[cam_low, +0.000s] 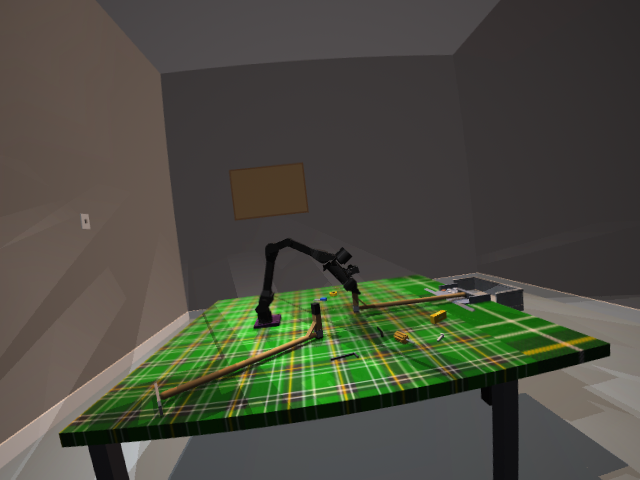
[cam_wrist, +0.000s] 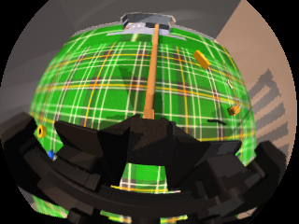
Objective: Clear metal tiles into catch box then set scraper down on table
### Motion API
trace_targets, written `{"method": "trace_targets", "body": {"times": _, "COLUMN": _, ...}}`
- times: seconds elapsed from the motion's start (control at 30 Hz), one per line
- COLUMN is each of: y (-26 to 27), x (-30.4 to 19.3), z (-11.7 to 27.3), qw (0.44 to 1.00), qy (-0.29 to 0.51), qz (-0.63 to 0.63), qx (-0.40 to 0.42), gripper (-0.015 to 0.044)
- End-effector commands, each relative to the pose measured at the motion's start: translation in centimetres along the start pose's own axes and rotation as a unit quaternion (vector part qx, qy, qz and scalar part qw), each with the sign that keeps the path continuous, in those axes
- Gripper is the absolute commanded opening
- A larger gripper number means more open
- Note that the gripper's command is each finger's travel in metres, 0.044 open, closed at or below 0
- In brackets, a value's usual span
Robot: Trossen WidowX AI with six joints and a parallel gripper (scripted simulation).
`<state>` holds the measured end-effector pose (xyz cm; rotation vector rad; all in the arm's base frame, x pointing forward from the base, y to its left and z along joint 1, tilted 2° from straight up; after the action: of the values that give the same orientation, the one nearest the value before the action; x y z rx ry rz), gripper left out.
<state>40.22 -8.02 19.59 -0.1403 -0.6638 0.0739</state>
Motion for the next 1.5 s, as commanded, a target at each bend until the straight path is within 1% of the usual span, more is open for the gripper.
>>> {"method": "trace_targets", "body": {"times": 0.0, "y": 0.0, "x": -0.4, "z": 0.8, "qw": 1.000, "qy": -0.007, "qz": 0.001, "qx": -0.001, "gripper": 0.0000}}
{"method": "trace_targets", "body": {"times": 1.47, "y": 0.9, "x": -5.6, "z": 4.6, "qw": 1.000, "qy": -0.007, "qz": 0.000, "qx": -0.001, "gripper": 0.0000}}
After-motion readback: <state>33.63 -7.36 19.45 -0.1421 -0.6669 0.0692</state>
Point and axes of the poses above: the point midway between the two fingers, 35 mm back from their tips, its own z axis back along the fingers, its own y axis across the jaws, x = y × z, the point moved 9 cm from there along z, back along the fingers, and after that the axes turned 12 degrees about z, right-handed, at the moved point
